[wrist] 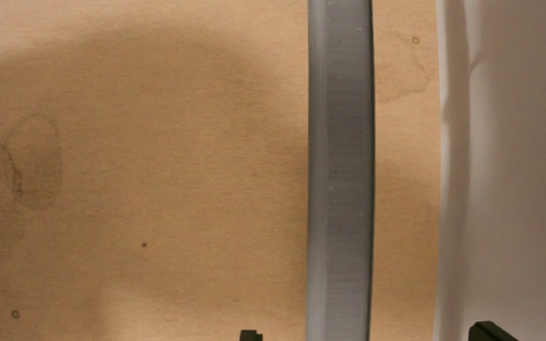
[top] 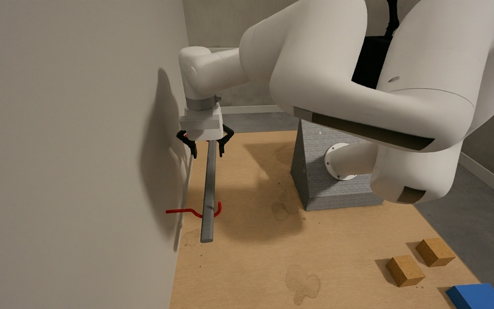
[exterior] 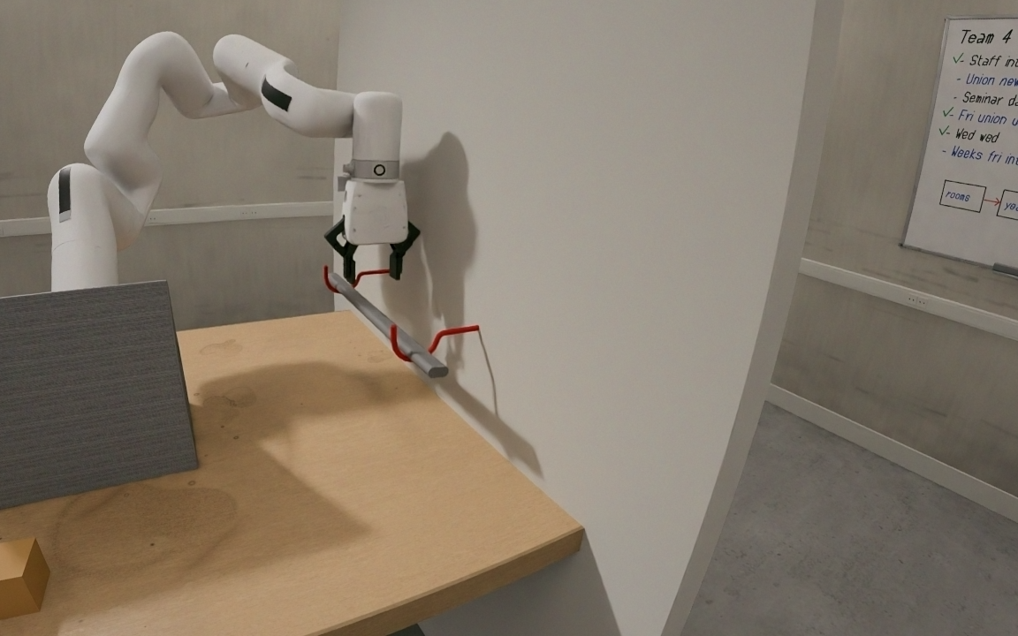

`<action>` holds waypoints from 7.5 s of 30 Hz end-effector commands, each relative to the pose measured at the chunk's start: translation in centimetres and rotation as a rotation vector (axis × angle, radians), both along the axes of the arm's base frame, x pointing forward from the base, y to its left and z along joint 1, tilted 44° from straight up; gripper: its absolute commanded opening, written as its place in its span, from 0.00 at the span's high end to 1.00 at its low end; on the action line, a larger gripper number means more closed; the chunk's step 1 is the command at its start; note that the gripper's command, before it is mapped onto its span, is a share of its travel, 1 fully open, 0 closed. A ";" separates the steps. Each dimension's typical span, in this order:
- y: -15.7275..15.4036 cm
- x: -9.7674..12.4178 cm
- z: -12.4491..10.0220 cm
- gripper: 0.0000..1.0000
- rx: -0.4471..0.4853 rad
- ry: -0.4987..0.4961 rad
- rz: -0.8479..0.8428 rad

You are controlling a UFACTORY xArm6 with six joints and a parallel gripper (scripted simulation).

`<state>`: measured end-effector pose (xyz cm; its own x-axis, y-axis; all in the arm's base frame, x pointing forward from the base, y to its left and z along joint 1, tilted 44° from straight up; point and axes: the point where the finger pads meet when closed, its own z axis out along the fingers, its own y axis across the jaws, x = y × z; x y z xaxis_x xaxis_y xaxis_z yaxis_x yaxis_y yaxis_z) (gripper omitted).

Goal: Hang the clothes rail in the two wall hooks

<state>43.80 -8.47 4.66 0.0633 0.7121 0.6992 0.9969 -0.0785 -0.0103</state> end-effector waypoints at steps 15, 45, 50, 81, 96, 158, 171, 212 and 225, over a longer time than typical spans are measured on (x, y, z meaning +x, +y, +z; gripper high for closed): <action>-2.1 0.0 2.1 0.18 -0.002 -0.003 -0.001; -3.6 -0.2 3.7 0.18 -0.002 -0.003 -0.001; -3.6 -0.2 3.7 0.18 -0.002 -0.003 -0.001; -3.6 -0.2 3.7 0.18 -0.002 -0.003 -0.001; -3.6 -0.2 3.7 0.18 -0.002 -0.003 -0.001; -4.4 -2.8 4.7 0.00 -0.002 -0.003 -0.001; -5.0 -4.8 5.5 0.00 -0.002 -0.003 -0.001; -6.6 -10.0 7.6 0.00 -0.002 -0.002 -0.001; -7.1 -11.8 8.3 0.00 -0.002 -0.002 -0.001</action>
<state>32.40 -15.32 12.66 0.0634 0.7120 0.6994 0.9969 -0.0783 -0.0106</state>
